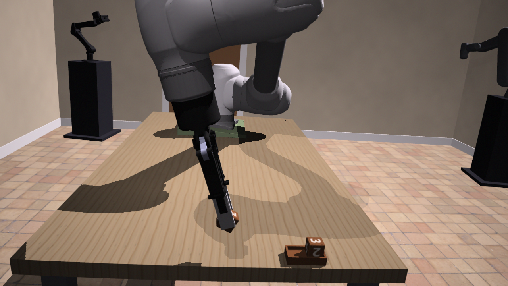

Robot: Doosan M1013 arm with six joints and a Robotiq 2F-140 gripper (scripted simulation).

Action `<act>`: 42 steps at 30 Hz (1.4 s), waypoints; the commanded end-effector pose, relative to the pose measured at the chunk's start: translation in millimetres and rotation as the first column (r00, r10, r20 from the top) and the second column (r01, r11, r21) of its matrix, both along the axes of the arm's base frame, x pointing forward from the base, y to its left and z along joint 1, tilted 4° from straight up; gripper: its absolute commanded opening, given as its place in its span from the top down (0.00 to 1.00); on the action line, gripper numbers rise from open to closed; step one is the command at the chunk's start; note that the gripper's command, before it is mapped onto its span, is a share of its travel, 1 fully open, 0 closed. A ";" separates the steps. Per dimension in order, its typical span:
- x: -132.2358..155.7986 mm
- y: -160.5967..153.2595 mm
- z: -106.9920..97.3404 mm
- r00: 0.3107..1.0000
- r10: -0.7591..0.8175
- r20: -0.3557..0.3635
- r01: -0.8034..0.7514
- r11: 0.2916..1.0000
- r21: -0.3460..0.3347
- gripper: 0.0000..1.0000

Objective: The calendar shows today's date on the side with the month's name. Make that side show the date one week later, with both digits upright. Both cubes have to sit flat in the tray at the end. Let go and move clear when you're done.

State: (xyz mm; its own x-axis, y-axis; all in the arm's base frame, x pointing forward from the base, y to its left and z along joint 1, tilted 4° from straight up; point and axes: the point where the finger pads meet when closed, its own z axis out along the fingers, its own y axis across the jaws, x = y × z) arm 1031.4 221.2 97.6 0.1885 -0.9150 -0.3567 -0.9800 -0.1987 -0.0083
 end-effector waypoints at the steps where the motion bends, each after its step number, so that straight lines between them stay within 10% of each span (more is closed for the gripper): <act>1: -0.6 -0.3 -1.6 1.000 0.002 -0.019 -0.001 0.997 0.079 0.75; 23: 2.0 -8.1 -3.8 0.996 0.026 -0.088 0.017 0.892 0.452 0.75; 42: 2.8 -10.9 -6.2 0.996 0.027 -0.089 0.017 0.888 0.460 0.75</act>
